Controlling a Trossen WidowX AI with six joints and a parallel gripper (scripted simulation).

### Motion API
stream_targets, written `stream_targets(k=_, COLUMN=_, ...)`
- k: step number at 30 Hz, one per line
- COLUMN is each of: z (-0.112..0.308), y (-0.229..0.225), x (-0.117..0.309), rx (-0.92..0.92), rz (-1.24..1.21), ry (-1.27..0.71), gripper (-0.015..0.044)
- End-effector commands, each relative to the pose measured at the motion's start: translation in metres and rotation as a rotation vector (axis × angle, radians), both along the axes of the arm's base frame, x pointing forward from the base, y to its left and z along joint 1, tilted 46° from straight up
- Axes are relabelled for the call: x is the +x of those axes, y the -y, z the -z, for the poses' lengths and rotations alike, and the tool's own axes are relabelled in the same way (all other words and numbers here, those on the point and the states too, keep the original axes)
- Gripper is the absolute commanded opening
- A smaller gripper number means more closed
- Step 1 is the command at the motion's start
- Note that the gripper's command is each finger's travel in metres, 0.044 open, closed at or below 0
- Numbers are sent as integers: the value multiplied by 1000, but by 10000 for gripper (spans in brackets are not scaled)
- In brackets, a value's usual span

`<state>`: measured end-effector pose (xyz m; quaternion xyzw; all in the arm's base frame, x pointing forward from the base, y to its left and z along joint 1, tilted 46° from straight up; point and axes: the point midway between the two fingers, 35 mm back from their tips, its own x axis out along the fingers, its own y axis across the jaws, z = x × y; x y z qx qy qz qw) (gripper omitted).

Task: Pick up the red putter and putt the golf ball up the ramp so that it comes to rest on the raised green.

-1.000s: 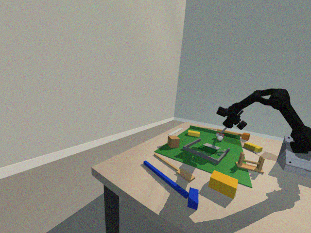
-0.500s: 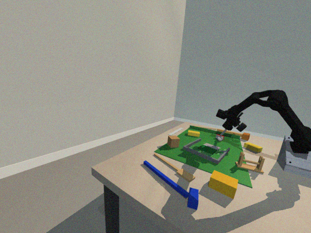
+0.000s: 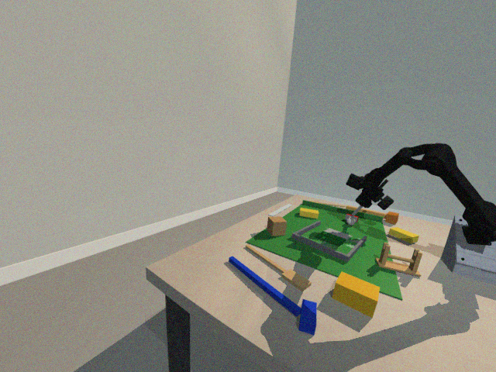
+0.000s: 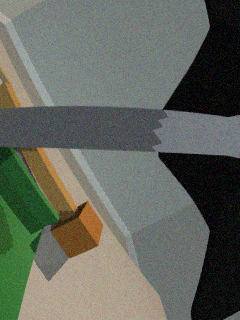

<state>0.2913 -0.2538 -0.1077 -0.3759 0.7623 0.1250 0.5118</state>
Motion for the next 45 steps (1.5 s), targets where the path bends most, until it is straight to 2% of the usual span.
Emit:
stream_targets(k=1, z=6, y=5, x=-4, rx=-6, rz=3, ry=-6, gripper=0)
stream_targets(k=8, z=-2, y=-3, x=1, rx=2, rz=4, ry=-4, gripper=0)
stream_targets(k=18, z=-89, y=-82, x=39, rx=1, rz=3, ry=-5, gripper=0)
stream_targets(k=25, z=-93, y=-81, x=39, rx=1, rz=3, ry=-5, gripper=0)
stream_targets(k=34, z=-131, y=-42, x=30, rx=-2, rz=3, ry=-5, gripper=0)
stream_targets(k=45, z=-124, y=-47, x=31, rx=5, rz=7, ry=-4, gripper=0)
